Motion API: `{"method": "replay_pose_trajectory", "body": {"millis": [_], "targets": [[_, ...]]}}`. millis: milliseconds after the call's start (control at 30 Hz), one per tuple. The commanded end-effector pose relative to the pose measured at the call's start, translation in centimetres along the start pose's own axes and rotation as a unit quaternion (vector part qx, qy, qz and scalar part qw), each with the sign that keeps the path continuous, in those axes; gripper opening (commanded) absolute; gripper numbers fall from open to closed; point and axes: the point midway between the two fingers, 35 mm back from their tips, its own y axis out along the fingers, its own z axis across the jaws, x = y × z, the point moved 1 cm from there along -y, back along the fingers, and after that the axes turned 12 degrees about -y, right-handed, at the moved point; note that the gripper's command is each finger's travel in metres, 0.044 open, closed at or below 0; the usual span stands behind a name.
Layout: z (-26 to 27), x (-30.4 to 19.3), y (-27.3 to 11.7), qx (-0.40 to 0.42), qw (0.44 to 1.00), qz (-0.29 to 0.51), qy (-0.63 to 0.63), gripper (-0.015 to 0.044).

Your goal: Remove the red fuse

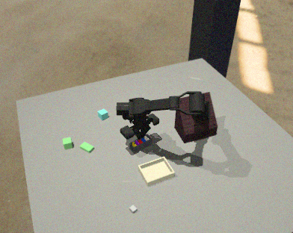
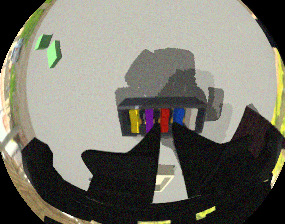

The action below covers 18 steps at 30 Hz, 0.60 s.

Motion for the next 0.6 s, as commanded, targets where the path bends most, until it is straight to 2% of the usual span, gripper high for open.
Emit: {"method": "replay_pose_trajectory", "body": {"millis": [0, 567], "targets": [[-0.06, -0.12, 0.55, 0.001, 1.0, 0.003, 0.003, 0.0066], [-0.1, -0.16, 0.99, 0.001, 1.0, 0.003, 0.003, 0.0066]]}}
